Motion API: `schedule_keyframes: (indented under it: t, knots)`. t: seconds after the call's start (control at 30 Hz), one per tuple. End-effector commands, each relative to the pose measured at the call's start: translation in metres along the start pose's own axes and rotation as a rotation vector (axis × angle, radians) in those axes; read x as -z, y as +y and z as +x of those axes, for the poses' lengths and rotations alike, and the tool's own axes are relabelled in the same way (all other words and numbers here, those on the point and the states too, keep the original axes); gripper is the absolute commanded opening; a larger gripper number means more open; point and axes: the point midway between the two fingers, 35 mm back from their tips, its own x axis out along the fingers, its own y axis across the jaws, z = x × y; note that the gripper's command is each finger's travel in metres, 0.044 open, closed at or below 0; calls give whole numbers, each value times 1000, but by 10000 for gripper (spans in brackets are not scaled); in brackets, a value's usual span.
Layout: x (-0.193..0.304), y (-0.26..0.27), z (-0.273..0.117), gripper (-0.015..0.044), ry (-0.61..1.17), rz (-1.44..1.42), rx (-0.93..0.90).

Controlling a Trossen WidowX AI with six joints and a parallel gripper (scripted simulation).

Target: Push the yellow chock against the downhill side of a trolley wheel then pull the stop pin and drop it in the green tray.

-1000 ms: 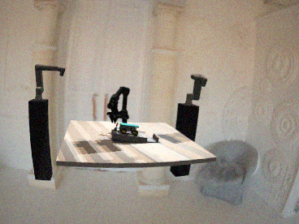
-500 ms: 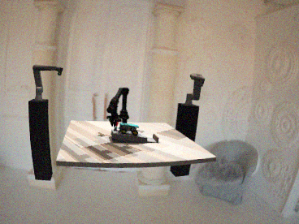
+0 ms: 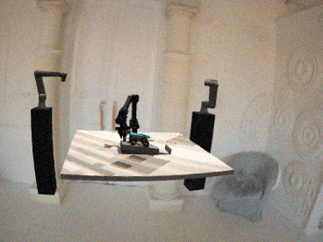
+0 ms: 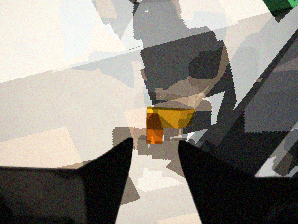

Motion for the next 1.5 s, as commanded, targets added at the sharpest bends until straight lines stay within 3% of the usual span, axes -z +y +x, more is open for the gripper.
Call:
schedule_keyframes:
  t: [0.0,1.2,1.37,1.47]
  knots:
    - [-2,0,9,190,-8,-3,0]
    - [-4,1,47,190,-8,-3,-1]
    - [-2,0,44,59,-3,0,-1]
    - [-2,0,44,39,-3,0,-1]
